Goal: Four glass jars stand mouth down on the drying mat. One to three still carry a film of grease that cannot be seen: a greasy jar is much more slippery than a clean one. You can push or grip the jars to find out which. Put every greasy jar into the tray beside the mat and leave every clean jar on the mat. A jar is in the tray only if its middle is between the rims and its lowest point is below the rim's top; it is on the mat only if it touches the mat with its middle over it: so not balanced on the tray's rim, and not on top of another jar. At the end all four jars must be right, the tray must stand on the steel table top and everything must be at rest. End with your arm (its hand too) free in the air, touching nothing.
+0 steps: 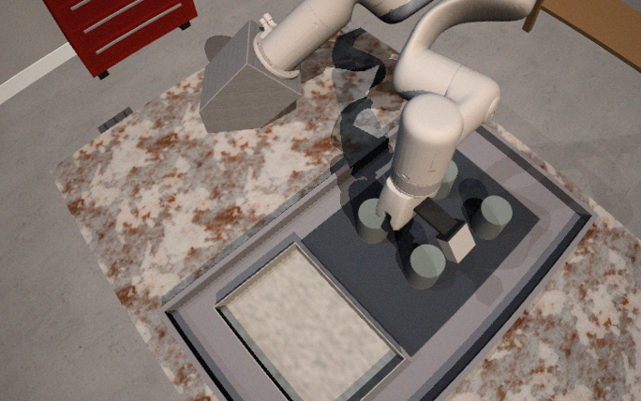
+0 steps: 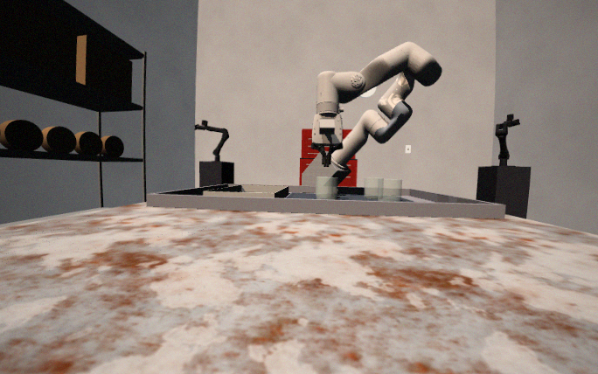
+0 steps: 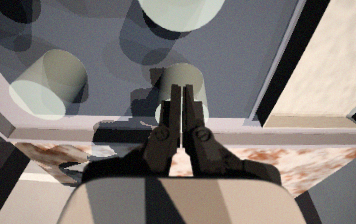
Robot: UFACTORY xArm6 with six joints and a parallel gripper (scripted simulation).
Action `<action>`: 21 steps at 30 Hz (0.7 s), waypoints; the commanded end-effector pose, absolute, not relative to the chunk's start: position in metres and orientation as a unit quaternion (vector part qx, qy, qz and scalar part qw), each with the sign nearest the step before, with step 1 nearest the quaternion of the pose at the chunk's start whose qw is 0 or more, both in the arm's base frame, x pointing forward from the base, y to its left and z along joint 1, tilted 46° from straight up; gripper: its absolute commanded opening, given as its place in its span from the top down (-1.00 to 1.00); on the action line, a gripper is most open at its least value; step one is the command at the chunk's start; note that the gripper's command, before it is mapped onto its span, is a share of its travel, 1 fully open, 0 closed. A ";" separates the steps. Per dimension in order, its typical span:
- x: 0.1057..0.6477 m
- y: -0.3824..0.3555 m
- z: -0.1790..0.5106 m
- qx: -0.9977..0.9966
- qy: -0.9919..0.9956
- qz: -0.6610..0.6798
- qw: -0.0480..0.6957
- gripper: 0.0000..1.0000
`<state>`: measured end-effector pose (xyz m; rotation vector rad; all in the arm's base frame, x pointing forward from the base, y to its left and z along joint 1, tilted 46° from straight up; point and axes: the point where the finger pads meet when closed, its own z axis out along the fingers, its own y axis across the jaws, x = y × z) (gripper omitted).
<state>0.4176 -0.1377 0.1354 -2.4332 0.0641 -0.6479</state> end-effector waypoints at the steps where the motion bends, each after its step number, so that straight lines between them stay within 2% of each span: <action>1: 0.430 -0.128 0.120 -0.919 0.024 -0.247 0.306 1.00; 21: 0.443 -0.112 0.101 -0.919 0.024 -0.247 0.306 1.00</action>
